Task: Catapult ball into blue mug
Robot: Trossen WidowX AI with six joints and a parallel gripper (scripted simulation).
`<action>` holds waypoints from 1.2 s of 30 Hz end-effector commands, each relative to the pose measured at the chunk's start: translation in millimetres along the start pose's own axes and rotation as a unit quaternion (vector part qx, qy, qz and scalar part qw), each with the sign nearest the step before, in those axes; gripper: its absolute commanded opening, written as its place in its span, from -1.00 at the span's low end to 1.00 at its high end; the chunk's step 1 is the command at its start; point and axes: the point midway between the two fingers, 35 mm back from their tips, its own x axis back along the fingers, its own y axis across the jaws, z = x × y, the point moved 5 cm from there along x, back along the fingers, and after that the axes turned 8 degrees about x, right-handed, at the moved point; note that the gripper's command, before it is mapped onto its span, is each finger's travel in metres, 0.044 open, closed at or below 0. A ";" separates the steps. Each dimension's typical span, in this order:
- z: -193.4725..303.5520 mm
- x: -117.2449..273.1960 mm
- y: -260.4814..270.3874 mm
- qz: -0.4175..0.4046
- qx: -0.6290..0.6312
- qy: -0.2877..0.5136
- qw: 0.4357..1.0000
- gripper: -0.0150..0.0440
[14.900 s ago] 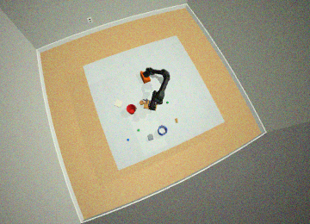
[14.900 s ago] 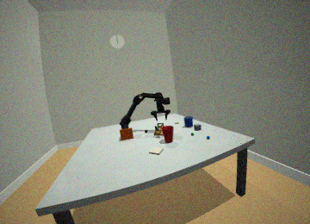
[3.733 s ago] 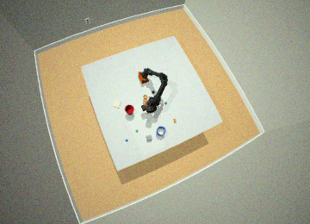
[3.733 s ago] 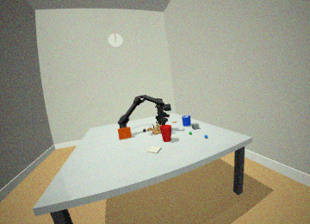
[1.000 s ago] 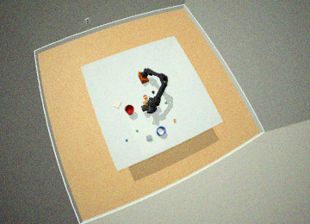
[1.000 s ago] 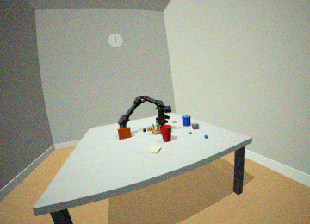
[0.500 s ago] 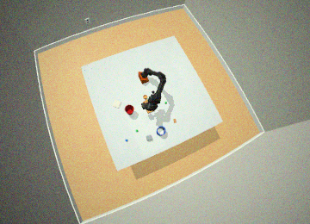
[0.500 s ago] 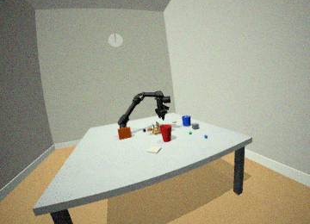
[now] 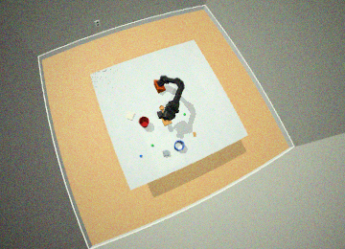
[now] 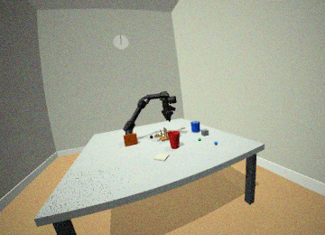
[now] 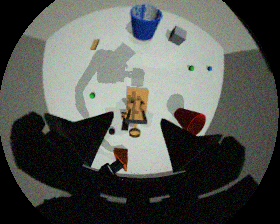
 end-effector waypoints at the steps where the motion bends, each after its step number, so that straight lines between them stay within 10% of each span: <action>1: 8.7 -15.4 17.5 -0.009 0.002 0.014 1.000 0.56; 21: 141.5 -90.8 119.8 -0.015 0.031 0.024 0.999 0.53; 36: 149.4 -114.3 123.9 -0.015 0.032 0.024 0.999 0.53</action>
